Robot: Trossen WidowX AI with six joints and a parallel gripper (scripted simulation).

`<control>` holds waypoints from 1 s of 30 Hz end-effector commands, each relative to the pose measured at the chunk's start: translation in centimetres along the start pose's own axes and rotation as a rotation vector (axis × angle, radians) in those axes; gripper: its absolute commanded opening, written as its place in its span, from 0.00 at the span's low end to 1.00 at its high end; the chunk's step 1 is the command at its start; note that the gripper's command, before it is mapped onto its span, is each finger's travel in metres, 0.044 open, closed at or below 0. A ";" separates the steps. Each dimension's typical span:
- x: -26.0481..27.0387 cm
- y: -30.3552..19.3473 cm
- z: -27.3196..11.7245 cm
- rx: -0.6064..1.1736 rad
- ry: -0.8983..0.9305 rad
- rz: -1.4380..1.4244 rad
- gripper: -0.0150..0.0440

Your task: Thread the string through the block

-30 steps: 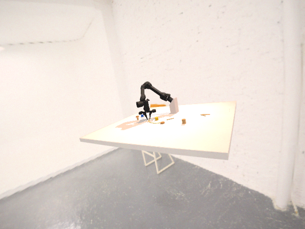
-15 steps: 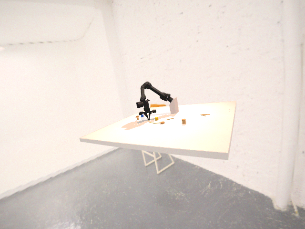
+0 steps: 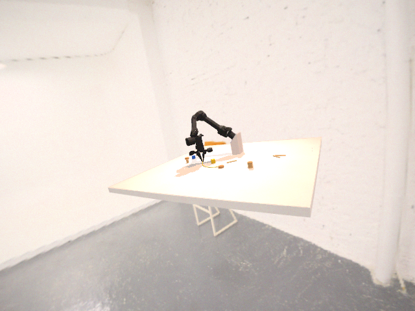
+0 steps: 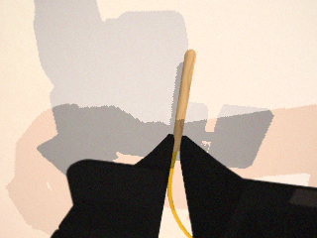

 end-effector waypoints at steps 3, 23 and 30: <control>0.2 -0.1 -1.0 0.003 0.009 0.008 0.25; 0.2 -0.1 -3.6 0.003 0.008 0.008 0.25; 0.2 0.0 -4.5 0.003 0.008 0.008 0.25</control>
Point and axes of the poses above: the point midway between the two fingers, 35 mm back from their tips, its own z axis out along the fingers, its own x axis across the jaws, y = z × x, the point moved 4 cm from there along -z, back along the fingers, and after that the axes turned 1 degree about z, right-handed, at the moved point
